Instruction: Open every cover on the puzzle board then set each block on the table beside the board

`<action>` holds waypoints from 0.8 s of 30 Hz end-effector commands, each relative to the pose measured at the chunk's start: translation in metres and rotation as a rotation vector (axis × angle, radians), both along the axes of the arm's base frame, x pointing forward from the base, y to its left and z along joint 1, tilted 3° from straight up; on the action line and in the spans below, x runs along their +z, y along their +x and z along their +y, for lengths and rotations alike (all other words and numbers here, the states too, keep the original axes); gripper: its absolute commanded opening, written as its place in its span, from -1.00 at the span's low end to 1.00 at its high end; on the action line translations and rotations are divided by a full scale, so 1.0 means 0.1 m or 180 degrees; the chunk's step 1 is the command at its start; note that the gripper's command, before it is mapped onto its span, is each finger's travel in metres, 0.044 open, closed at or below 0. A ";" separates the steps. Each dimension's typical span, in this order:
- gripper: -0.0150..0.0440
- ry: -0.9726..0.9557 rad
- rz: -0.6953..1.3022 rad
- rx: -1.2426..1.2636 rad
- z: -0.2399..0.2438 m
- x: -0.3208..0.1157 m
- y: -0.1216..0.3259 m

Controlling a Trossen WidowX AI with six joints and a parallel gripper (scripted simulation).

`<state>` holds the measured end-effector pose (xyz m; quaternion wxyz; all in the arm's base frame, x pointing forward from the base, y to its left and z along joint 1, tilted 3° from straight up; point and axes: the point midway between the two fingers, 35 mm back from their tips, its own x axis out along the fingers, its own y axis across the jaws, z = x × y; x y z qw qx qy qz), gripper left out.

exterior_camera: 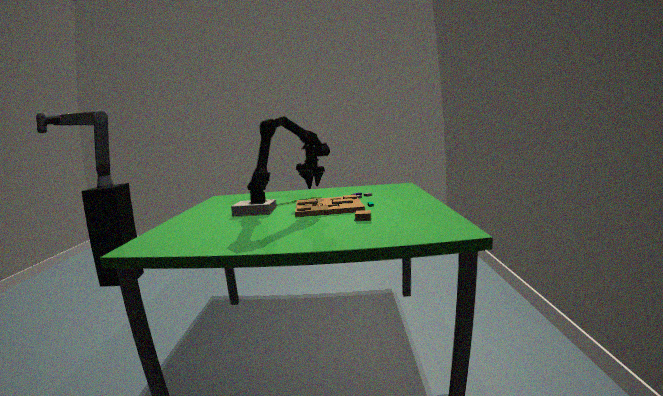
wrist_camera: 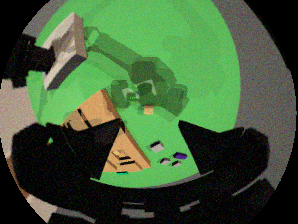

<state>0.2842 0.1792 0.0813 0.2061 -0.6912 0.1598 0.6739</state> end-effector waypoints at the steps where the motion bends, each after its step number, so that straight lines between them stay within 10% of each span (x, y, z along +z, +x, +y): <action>1: 1.00 0.0006 -0.0030 -0.0002 -0.01 0.13 0.00; 20: -0.49 0.0115 0.0129 -0.3467 -0.89 0.09 0.23; 24: -0.49 0.0143 0.0158 -0.4287 -1.10 0.08 0.25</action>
